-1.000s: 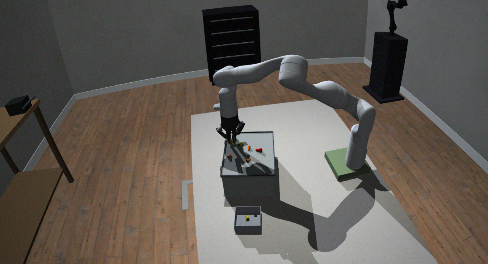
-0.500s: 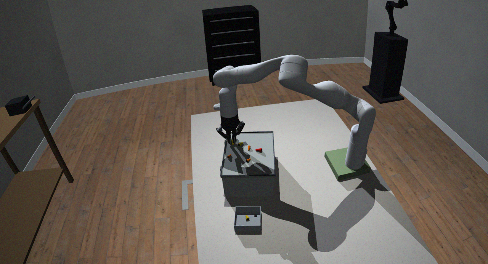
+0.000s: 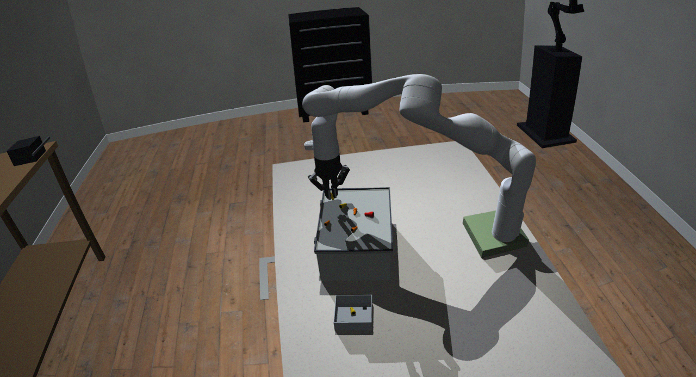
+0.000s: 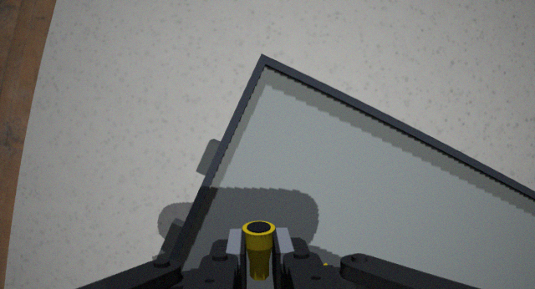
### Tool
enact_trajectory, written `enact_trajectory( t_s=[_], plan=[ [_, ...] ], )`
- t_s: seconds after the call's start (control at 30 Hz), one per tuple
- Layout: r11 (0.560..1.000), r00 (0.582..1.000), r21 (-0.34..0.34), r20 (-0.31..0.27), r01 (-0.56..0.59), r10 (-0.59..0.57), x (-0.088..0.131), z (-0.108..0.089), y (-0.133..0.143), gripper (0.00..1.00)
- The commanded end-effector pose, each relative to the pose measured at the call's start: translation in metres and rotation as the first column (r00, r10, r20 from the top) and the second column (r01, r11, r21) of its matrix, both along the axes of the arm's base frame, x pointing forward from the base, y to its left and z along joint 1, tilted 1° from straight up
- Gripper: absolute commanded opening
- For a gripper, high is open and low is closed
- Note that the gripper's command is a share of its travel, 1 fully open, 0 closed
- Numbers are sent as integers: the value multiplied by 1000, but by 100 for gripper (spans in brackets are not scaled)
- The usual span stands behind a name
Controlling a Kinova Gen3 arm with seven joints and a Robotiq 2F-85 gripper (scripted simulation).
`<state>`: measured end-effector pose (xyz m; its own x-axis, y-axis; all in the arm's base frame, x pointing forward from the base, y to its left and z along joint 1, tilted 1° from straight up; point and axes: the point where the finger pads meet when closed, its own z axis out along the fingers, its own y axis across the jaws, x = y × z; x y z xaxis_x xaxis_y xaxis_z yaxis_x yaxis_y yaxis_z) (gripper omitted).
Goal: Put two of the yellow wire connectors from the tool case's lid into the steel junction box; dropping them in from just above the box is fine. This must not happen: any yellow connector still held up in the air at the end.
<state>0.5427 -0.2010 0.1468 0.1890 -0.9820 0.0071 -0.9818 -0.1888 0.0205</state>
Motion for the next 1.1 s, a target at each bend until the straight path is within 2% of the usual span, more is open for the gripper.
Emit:
enact_trajectory(
  t_s=[0.0, 0.17, 0.33, 1.07],
  plan=[
    [1000, 1000, -1, 15, -4, 4, 4, 22, 0, 18],
    [1000, 1000, -1, 15, -4, 4, 4, 39, 0, 18],
    [1000, 1000, -1, 15, -4, 4, 4, 44, 0, 18],
    [1000, 1000, -1, 15, -4, 4, 4, 44, 9, 18]
  ],
)
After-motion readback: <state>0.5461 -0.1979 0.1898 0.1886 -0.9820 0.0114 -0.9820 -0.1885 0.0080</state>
